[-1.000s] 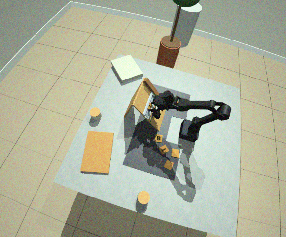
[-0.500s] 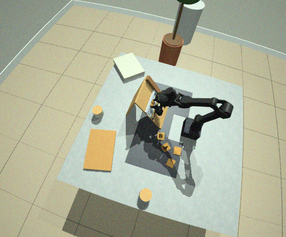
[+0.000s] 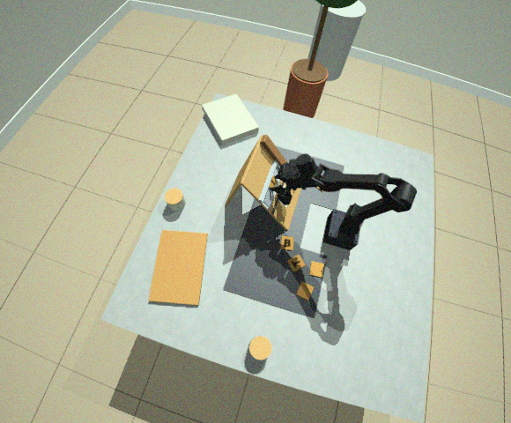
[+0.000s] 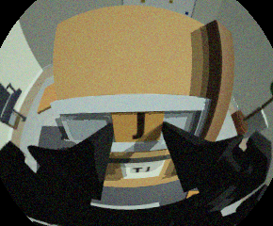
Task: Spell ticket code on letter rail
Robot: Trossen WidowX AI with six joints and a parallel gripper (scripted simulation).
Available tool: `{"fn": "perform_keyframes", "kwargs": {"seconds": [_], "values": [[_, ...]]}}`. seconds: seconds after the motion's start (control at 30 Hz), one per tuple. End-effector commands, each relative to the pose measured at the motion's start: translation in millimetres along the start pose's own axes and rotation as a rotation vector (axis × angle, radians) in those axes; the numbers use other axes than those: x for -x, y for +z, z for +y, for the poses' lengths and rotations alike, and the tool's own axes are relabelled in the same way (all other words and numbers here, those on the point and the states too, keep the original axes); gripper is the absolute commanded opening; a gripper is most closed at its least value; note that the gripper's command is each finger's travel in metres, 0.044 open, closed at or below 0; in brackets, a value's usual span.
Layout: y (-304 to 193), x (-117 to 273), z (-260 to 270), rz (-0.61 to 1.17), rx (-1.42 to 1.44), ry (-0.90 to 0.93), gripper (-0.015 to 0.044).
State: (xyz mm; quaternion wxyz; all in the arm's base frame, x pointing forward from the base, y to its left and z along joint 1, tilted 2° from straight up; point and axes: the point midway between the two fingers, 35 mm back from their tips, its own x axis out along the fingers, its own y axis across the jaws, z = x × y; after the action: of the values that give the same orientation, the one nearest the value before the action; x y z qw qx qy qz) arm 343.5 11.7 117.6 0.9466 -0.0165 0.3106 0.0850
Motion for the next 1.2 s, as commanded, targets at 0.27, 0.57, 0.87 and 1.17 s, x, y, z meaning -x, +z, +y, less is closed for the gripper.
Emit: {"fn": "perform_keyframes", "kwargs": {"seconds": [0.27,0.57,0.87,1.17], "values": [[-1.4,-0.8,-6.5,0.004,0.003,0.003,0.0000],[-1.5,-0.8,-11.6,0.004,0.003,0.003,0.0000],[-1.7,-0.9,-16.7,0.004,0.004,0.003,0.0000],[-1.8,-1.0,-21.8,0.004,0.004,0.002,0.0000]]}}
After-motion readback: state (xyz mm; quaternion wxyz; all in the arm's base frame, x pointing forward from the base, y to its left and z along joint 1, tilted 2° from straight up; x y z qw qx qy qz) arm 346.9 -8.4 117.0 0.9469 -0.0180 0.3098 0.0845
